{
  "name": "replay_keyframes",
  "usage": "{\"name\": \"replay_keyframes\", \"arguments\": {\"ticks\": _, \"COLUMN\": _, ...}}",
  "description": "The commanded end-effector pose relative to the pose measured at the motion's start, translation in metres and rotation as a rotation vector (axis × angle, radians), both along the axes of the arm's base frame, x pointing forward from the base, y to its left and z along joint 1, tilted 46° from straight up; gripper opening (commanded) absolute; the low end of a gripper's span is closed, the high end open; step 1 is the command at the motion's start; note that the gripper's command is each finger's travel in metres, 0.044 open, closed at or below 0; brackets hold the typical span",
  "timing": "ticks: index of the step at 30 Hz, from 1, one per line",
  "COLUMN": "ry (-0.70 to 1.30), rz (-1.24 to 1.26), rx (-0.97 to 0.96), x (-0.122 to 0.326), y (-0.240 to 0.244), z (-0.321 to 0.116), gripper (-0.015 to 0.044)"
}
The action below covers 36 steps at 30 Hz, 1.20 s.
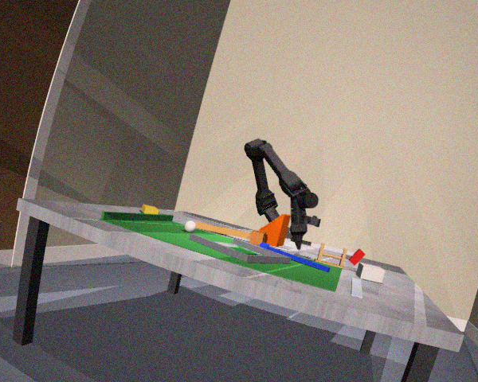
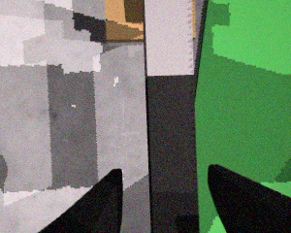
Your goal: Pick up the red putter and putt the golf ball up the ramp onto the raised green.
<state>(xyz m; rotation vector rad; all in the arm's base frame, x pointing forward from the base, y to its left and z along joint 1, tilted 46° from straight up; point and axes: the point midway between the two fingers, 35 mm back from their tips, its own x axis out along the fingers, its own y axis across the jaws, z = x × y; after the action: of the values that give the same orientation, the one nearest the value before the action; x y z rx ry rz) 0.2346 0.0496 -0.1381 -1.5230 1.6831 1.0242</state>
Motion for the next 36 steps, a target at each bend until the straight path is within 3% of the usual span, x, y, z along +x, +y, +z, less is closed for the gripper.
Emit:
{"name": "replay_keyframes", "arguments": {"ticks": 1, "ry": 0.000, "rz": -0.001, "rx": 0.000, "x": 0.000, "y": 0.000, "z": 0.000, "gripper": 0.0099}}
{"name": "replay_keyframes", "arguments": {"ticks": 3, "ry": 0.000, "rz": -0.001, "rx": 0.000, "x": 0.000, "y": 0.000, "z": 0.000, "gripper": 0.0046}}
{"name": "replay_keyframes", "arguments": {"ticks": 10, "ry": 0.000, "rz": -0.001, "rx": 0.000, "x": 0.001, "y": 0.001, "z": 0.001, "gripper": 0.0000}}
{"name": "replay_keyframes", "arguments": {"ticks": 26, "ry": 0.002, "rz": -0.001, "rx": 0.005, "x": 0.011, "y": 0.071, "z": 0.069, "gripper": 0.0000}}
{"name": "replay_keyframes", "arguments": {"ticks": 30, "ry": -0.012, "rz": -0.013, "rx": -0.007, "x": 0.012, "y": 0.063, "z": 0.067, "gripper": 0.0000}}
{"name": "replay_keyframes", "arguments": {"ticks": 36, "ry": -0.145, "rz": -0.207, "rx": -0.052, "x": 0.023, "y": 0.042, "z": 0.099, "gripper": 0.0000}}
